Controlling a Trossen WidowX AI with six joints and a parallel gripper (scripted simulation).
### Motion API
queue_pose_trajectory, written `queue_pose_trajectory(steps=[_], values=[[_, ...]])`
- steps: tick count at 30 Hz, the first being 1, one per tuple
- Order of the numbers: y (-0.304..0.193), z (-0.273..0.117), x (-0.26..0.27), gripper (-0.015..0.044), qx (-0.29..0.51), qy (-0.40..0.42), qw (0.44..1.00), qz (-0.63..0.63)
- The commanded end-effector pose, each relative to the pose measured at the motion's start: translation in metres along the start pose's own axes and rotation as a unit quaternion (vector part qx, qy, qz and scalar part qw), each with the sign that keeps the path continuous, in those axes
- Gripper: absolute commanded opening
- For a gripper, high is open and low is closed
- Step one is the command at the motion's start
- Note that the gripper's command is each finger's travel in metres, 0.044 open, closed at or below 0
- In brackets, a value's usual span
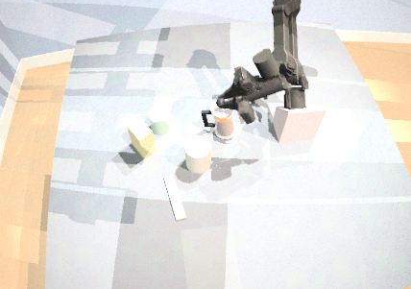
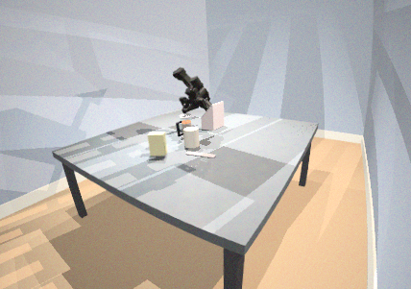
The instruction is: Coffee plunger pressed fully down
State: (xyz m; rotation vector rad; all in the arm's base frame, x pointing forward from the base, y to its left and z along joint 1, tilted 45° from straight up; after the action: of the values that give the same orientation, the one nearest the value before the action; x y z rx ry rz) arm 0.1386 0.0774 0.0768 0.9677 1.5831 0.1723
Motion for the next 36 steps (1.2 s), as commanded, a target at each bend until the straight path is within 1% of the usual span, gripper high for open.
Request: queue_pose_trajectory(steps=[1,16,28,29,36], values=[[-0.001,0.002,0.0,0.0118,0.005,-0.001,1.0,-0.009],[0.001,0.001,0.0,0.0118,0.0,0.0,1.0,-0.001],[0.001,0.001,0.0,0.0433,0.0,0.0,1.0,-0.001],[0.001,0.001,0.0,0.044,0.0,0.0,1.0,-0.001],[0.011,0.003,-0.002,0.044,-0.006,-0.003,1.0,0.017]])
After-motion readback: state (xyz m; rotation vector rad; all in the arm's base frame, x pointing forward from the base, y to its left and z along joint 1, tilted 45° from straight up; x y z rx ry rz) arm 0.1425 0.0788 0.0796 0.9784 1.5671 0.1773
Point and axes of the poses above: the point midway between the two fingers, 35 mm back from their tips, its own z axis out along the fingers, its own x axis across the jaws, y = z × x, the point moved 10 cm from there along -z, back along the fingers, and after that the axes turned 6 degrees about -z, right-handed, at the moved point
